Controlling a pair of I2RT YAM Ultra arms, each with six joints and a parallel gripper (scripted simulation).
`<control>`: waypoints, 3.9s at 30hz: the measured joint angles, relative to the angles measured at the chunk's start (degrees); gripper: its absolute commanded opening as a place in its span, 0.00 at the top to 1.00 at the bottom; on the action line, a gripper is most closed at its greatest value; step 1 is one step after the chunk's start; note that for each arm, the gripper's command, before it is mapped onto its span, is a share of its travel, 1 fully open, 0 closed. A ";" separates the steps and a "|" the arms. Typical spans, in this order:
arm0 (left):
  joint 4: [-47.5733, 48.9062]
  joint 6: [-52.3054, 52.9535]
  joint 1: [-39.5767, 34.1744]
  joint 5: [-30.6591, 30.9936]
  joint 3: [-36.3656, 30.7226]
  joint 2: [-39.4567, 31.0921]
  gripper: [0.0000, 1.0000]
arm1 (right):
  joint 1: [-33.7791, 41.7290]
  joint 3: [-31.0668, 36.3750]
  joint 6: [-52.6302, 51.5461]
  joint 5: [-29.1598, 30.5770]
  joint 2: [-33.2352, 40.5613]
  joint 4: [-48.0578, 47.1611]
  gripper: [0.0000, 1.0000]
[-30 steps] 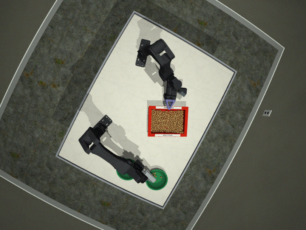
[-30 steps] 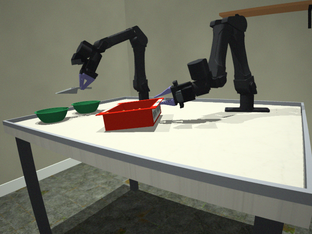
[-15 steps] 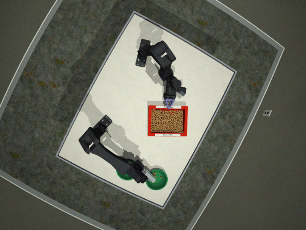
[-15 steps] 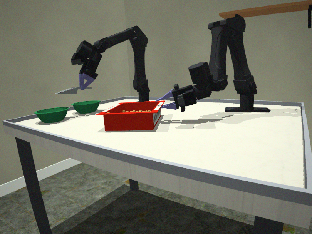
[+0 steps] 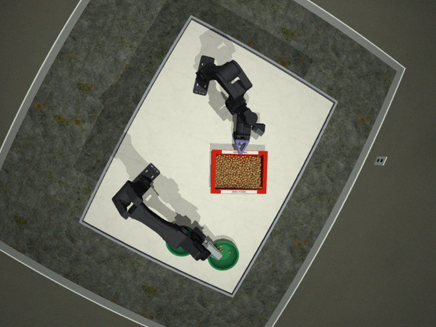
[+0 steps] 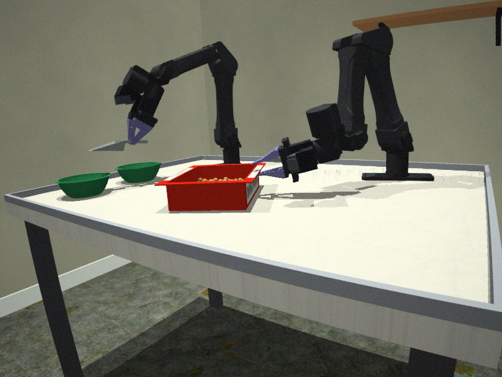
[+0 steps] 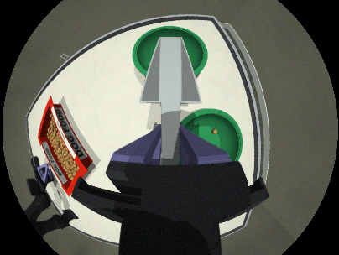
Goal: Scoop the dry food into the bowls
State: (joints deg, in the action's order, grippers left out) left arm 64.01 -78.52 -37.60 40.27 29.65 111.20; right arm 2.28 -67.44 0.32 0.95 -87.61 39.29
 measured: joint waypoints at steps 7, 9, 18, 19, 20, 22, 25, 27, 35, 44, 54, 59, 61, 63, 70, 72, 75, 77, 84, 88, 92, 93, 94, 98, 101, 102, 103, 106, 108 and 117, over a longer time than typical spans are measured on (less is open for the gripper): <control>2.32 0.00 0.20 0.20 -0.52 1.03 0.74 | 0.00 0.00 0.00 0.00 0.00 0.00 1.00; 2.80 0.00 0.22 0.20 -0.55 1.55 0.74 | 0.00 0.00 0.00 0.00 0.00 0.00 1.00; 3.28 0.33 2.58 1.62 -3.56 -0.42 0.74 | 0.00 0.00 0.00 0.00 0.00 0.00 1.00; 3.23 0.44 2.95 1.88 -3.91 -0.79 0.74 | 0.00 0.00 0.00 0.00 0.00 0.00 1.00; 3.23 0.52 3.28 2.12 -4.24 -1.16 0.74 | 0.00 0.00 0.00 0.00 0.00 0.00 1.00; 3.10 0.68 3.67 2.56 -4.52 -1.60 0.74 | 0.00 0.00 0.00 0.00 0.00 0.00 1.00; 2.91 1.03 4.42 3.37 -5.27 -2.60 0.74 | 0.00 0.00 0.00 0.00 0.00 0.00 1.00; 2.64 1.31 5.16 4.07 -6.08 -3.45 0.74 | 0.00 0.00 0.00 0.00 0.00 0.00 1.00; 0.85 2.78 8.70 7.04 -8.85 -7.15 0.74 | 0.00 0.00 0.00 0.00 0.00 0.00 1.00; -1.77 4.39 11.56 9.90 -10.45 -10.27 0.74 | 0.00 0.00 0.00 0.00 0.00 0.00 1.00; -3.28 5.22 11.74 10.86 -10.47 -11.08 0.74 | 0.00 0.00 0.00 0.00 0.00 0.00 1.00; -3.72 5.49 11.78 10.86 -10.45 -11.23 0.74 | 0.00 0.00 0.00 0.00 0.00 0.00 1.00; -4.35 6.45 12.22 10.12 -10.12 -11.85 0.74 | 0.00 0.00 0.00 0.00 0.00 0.00 1.00; -5.53 8.22 13.00 8.76 -9.46 -12.81 0.74 | 0.00 0.00 0.00 0.00 0.00 0.00 1.00; -12.98 18.99 17.66 0.94 -4.35 -18.97 0.74 | 0.00 0.00 0.00 0.00 0.00 0.00 1.00; -14.47 21.68 18.67 -1.07 -2.82 -20.61 0.74 | 0.00 0.00 0.00 0.00 0.00 0.00 1.00; -18.05 25.90 19.02 -3.54 -0.59 -21.94 0.74 | 0.00 0.00 0.00 0.00 0.00 0.00 1.00; -21.16 28.96 20.02 -5.51 0.81 -23.50 0.74 | 0.00 0.00 0.00 0.00 0.00 0.00 1.00; -31.19 40.63 24.50 -13.51 7.39 -31.06 0.74 | 0.00 0.00 0.00 0.00 0.00 0.00 1.00; -36.41 47.34 26.91 -18.03 11.34 -34.84 0.74 | 0.00 0.00 0.00 0.00 0.00 0.00 1.00; -40.70 52.70 28.04 -21.42 14.14 -36.72 0.74 | 0.00 0.00 0.00 0.00 0.00 0.00 1.00; -42.18 54.18 28.48 -22.38 14.78 -37.29 0.74 | 0.00 0.00 0.00 0.00 0.00 0.00 1.00; -43.69 55.69 29.03 -23.43 15.43 -37.99 0.74 | 0.00 0.00 0.00 0.00 0.00 0.00 1.00; -49.44 61.92 31.34 -27.98 18.71 -41.75 0.74 | 0.00 0.00 0.00 0.00 0.00 0.00 1.00; -53.27 66.79 33.07 -31.39 21.73 -44.83 0.74 | 0.00 0.00 0.00 0.00 0.00 0.00 1.00; -54.49 68.43 33.66 -32.52 22.75 -45.83 0.74 | 0.00 0.00 0.00 0.00 0.00 0.00 1.00; -55.71 70.07 34.25 -33.62 23.76 -46.80 0.74 | 0.00 0.00 0.00 0.00 0.00 0.00 1.00; -58.51 74.29 35.76 -36.61 26.27 -49.40 0.74 | 0.00 0.00 0.00 0.00 0.00 0.00 1.00; -60.26 76.65 36.24 -37.88 27.63 -50.05 0.74 | 0.00 0.00 0.00 0.00 0.00 0.00 1.00; -64.61 79.19 37.44 -40.22 29.92 -51.41 0.74 | 0.00 0.00 0.00 0.00 0.00 0.00 1.00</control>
State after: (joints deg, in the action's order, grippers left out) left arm -0.60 0.67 -0.16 0.05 59.57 59.79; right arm 2.28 -67.44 0.32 0.95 -87.61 39.29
